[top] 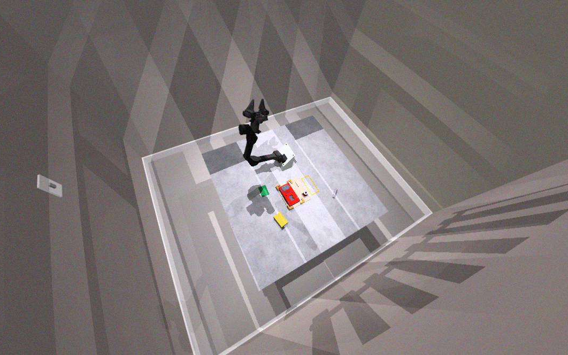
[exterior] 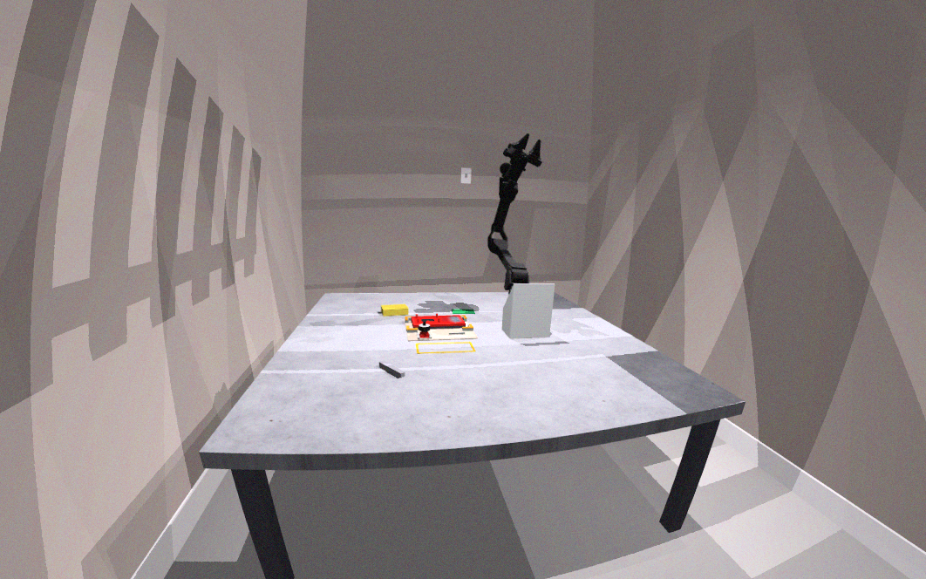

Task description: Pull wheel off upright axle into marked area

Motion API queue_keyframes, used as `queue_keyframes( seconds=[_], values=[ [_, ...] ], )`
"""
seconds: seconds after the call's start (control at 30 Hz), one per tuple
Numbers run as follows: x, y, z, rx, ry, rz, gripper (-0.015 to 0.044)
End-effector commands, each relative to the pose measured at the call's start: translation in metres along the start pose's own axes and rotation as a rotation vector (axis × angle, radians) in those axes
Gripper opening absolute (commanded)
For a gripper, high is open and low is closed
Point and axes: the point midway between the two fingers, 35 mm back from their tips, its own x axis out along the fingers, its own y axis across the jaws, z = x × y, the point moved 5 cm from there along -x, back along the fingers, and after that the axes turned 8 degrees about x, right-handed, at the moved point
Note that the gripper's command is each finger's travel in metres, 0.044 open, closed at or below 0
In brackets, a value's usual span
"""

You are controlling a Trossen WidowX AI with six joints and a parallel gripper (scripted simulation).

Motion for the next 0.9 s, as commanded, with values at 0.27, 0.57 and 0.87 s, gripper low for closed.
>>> queue_keyframes(
  seconds=[0.27, 0.57, 0.87],
  values=[
    [0.009, -0.021, 0.046, -0.098, -0.159, -0.083, 0.0300],
    [0.012, -0.057, 0.130, -0.199, -0.431, -0.244, 0.0300],
    [-0.008, -0.086, 0.211, -0.278, -0.691, -0.420, 0.0300]
  ],
)
